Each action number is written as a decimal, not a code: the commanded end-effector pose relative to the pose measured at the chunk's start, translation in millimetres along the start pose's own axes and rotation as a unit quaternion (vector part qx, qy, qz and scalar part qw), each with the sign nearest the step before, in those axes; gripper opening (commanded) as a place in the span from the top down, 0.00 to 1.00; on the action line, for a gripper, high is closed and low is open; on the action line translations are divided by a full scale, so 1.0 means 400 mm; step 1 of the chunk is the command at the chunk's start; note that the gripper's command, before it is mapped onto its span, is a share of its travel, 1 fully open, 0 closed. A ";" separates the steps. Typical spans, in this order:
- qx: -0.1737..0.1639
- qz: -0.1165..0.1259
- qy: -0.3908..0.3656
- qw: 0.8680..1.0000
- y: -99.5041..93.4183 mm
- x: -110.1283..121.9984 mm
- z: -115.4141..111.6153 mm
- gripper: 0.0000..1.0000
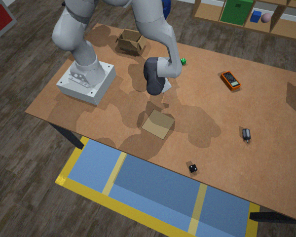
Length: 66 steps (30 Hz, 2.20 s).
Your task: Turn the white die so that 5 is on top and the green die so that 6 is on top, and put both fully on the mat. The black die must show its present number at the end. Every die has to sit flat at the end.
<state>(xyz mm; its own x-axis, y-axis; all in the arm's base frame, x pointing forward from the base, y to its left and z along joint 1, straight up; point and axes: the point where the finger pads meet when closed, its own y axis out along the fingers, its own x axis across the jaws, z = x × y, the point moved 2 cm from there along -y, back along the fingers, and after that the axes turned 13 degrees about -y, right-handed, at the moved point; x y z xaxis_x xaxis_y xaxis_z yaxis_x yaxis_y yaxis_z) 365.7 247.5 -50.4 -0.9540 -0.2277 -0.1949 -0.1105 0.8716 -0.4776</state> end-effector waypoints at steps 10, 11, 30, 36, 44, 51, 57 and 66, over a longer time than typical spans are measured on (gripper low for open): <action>-0.001 0.002 -0.004 1.000 0.002 -0.004 0.000 0.76; -0.001 0.002 -0.004 1.000 0.002 -0.004 0.000 0.76; -0.001 0.002 -0.004 1.000 0.002 -0.004 0.000 0.76; -0.001 0.002 -0.004 1.000 0.002 -0.004 0.000 0.76; -0.001 0.002 -0.004 1.000 0.002 -0.004 0.000 0.71; -0.001 0.002 -0.004 1.000 0.002 -0.004 0.000 0.65; -0.001 0.002 -0.004 1.000 0.002 -0.004 0.000 0.65; -0.001 0.002 -0.004 1.000 0.002 -0.004 0.000 0.65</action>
<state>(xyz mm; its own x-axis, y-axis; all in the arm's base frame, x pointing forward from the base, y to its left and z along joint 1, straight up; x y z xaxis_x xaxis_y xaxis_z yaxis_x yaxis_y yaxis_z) 365.9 247.5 -50.6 -0.9530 -0.2288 -0.1984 -0.1098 0.8717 -0.4775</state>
